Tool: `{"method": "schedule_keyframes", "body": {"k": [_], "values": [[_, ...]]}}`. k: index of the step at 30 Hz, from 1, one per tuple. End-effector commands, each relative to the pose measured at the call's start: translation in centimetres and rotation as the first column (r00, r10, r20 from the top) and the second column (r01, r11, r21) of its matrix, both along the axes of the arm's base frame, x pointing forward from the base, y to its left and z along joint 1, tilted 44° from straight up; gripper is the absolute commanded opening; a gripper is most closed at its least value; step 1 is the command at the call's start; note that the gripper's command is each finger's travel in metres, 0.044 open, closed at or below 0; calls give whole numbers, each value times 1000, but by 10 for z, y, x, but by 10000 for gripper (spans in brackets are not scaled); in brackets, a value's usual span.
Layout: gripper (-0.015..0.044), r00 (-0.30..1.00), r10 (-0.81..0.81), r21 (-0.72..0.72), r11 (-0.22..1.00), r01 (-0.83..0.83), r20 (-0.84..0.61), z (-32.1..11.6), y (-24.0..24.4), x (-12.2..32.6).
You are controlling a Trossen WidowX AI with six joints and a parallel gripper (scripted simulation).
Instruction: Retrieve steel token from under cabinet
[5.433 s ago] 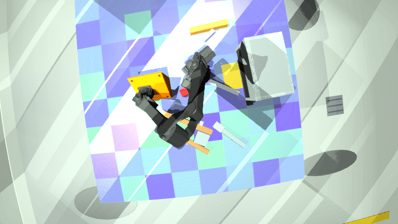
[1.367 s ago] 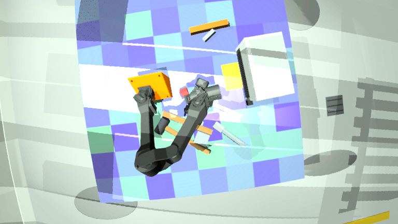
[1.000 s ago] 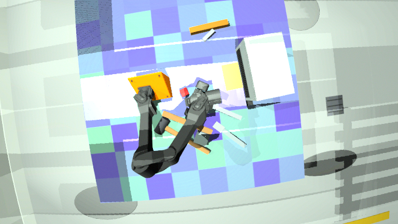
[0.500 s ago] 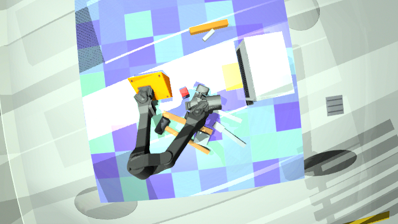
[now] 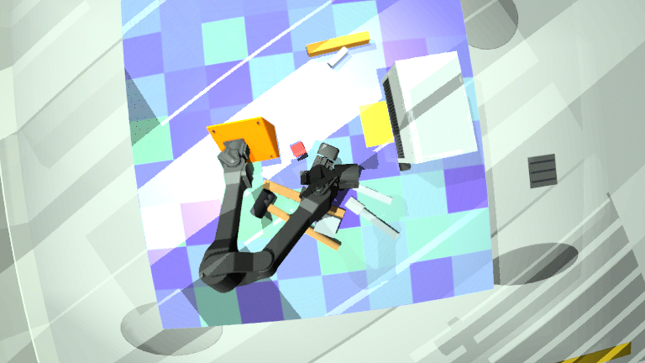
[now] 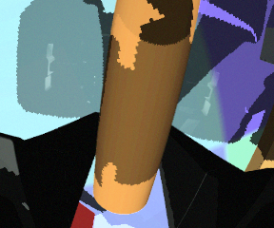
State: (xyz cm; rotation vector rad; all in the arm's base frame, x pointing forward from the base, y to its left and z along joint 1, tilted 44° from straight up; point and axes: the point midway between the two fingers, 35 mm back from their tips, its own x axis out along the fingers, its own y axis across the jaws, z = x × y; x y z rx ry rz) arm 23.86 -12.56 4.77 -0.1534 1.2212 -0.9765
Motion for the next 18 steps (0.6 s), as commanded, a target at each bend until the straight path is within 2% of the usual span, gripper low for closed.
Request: {"method": "schedule_keyframes", "body": {"k": [1,18], "values": [[0,1000,-2,-1,1000,2,9,5,-3,1],[0,1000,-2,-2,1000,2,9,20,-19,-2]]}}
